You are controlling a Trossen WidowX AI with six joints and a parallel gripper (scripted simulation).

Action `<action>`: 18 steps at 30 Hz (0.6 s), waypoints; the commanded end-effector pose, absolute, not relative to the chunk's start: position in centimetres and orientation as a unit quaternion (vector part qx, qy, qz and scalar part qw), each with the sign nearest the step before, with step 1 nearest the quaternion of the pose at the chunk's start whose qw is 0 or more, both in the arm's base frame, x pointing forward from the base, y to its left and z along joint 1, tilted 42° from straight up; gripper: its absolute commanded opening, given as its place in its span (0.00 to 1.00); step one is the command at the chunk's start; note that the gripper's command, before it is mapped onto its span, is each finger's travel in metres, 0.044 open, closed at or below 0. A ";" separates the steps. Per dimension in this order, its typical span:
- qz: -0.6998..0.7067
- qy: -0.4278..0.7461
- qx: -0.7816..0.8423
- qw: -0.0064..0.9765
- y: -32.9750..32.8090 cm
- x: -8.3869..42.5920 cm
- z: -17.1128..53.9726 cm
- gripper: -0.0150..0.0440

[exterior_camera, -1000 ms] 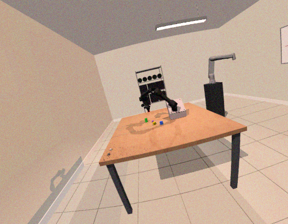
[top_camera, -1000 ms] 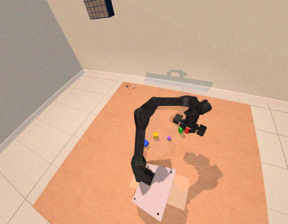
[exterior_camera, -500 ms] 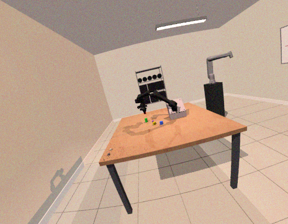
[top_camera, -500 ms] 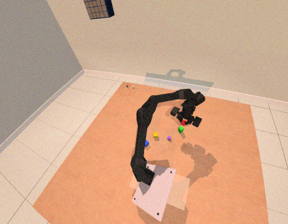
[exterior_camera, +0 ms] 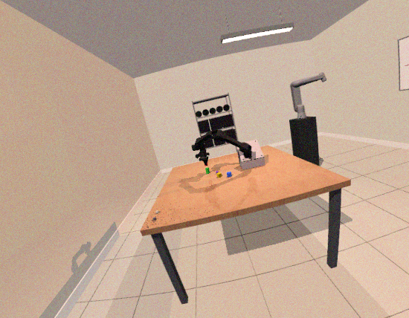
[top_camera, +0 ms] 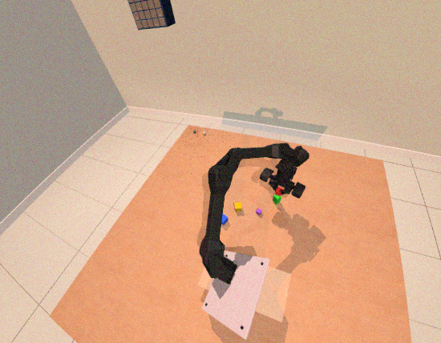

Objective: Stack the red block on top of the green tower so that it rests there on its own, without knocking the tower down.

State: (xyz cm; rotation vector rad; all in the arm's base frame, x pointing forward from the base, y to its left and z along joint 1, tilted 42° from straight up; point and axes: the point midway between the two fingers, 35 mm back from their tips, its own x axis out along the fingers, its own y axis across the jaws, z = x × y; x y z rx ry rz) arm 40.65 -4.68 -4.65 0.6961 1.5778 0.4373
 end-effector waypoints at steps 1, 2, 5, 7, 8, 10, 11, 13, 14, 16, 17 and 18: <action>0.188 0.688 0.309 0.629 -4.0 40.6 -5.6 0.25; 0.188 0.688 0.309 0.629 -3.7 40.6 -5.9 0.25; 0.188 0.688 0.309 0.629 -2.9 40.6 -6.8 0.25; 0.188 0.688 0.309 0.629 -2.8 40.6 -6.8 0.25; 0.188 0.688 0.309 0.629 -2.8 40.6 -6.8 0.25; 0.188 0.688 0.309 0.629 -2.9 40.6 -6.8 0.25; 0.188 0.688 0.309 0.629 -2.9 40.6 -6.8 0.25; 0.188 0.688 0.309 0.629 -2.8 40.6 -6.8 0.25; 0.188 0.688 0.309 0.629 -2.8 40.6 -6.8 0.25; 0.188 0.688 0.309 0.629 -2.8 40.6 -6.8 0.25; 0.188 0.688 0.309 0.629 -2.8 40.6 -6.8 0.25; 0.188 0.688 0.309 0.629 -2.8 40.6 -6.8 0.25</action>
